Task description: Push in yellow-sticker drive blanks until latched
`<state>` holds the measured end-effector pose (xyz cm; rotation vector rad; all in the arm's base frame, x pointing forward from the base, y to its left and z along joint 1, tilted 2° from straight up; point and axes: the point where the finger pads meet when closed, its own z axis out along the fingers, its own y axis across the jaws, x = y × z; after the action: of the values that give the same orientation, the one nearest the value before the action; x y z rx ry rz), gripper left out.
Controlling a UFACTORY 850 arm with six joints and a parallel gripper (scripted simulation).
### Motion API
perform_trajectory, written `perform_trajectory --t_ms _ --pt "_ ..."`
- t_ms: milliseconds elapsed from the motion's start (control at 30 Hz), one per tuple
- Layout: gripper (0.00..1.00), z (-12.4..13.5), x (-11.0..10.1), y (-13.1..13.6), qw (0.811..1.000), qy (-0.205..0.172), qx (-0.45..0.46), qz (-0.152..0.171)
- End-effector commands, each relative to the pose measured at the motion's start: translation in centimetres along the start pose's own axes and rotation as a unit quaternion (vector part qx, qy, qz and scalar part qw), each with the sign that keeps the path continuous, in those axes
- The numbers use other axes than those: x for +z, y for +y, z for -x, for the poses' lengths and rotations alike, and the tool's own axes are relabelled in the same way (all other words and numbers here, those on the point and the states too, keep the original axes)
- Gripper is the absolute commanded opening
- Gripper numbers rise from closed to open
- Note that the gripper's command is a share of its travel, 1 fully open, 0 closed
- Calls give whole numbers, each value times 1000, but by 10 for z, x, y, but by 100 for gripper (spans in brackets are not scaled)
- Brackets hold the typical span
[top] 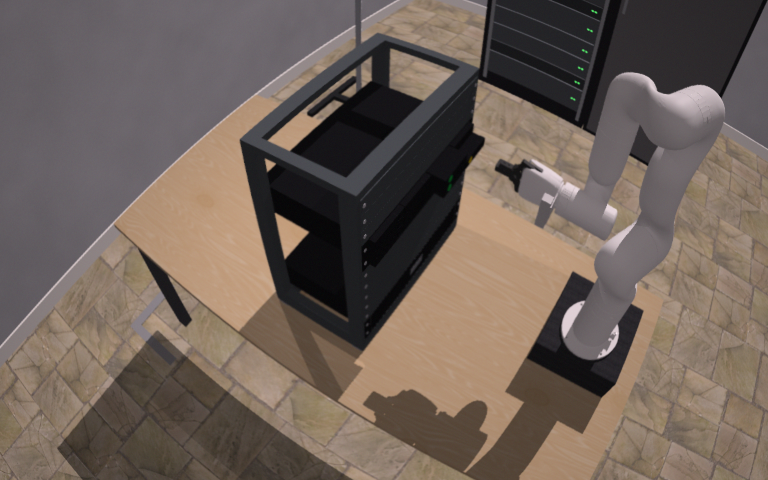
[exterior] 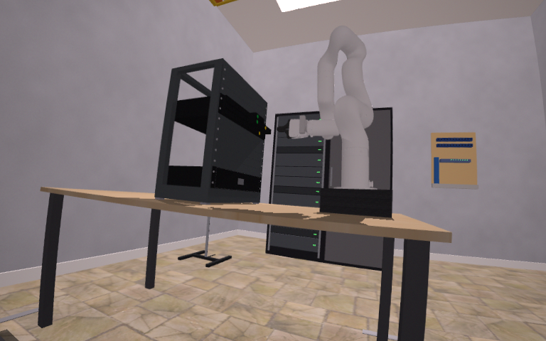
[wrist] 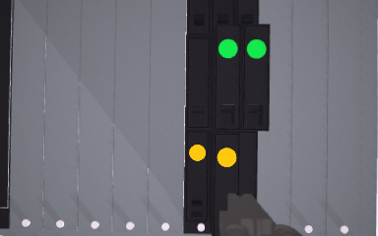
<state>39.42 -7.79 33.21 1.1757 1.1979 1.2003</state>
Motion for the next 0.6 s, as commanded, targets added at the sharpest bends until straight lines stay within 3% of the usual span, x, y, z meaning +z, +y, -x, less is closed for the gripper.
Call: perform_trajectory --t_ms 0,300,567 --pt "0 0 10 2 1000 0 0 -1" --pt "0 0 49 2 1000 0 0 -1" --pt "0 0 51 2 1000 0 0 -1"
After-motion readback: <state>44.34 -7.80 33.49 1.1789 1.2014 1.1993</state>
